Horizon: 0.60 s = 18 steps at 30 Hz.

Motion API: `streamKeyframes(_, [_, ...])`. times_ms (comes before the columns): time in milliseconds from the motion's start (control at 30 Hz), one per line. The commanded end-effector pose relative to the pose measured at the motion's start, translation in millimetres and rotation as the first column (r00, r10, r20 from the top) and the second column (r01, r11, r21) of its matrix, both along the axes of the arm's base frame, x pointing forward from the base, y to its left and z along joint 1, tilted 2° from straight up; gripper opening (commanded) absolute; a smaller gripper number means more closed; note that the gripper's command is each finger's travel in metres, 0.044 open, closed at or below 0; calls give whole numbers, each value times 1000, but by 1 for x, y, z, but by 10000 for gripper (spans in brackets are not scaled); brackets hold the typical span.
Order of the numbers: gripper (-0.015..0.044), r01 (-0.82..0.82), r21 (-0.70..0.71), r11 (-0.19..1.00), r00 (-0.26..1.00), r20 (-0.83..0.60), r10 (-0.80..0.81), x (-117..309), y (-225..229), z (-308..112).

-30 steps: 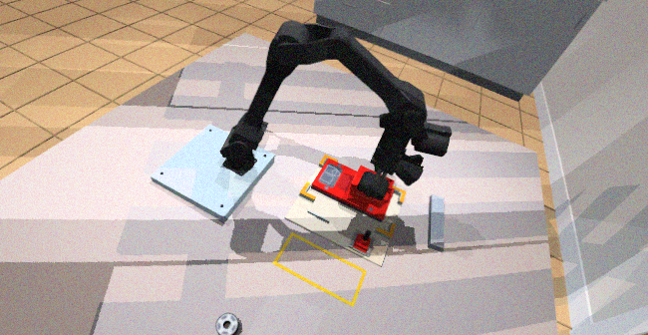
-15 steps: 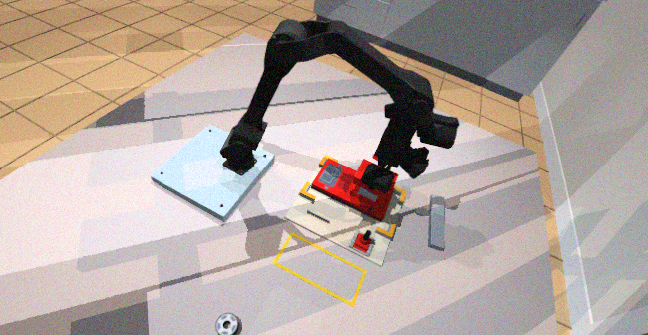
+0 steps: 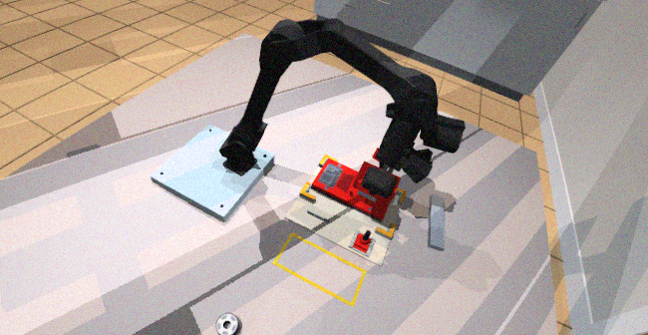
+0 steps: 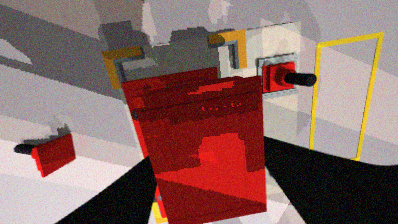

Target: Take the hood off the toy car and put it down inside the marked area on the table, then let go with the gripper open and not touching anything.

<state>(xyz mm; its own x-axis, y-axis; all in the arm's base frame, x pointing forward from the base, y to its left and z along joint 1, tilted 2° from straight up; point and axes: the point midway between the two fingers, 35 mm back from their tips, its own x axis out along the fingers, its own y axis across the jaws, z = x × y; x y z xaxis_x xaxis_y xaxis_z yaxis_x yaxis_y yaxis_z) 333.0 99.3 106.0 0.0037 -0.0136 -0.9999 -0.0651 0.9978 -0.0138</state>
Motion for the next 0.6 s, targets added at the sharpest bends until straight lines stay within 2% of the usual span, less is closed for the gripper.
streamKeyframes(0, [0, -4, 0, 1000, 1000, 1, 4, 3, -15, 1])
streamKeyframes(567, [0, -3, -5, 1000, 1000, 3, 3, 8, -88, 5])
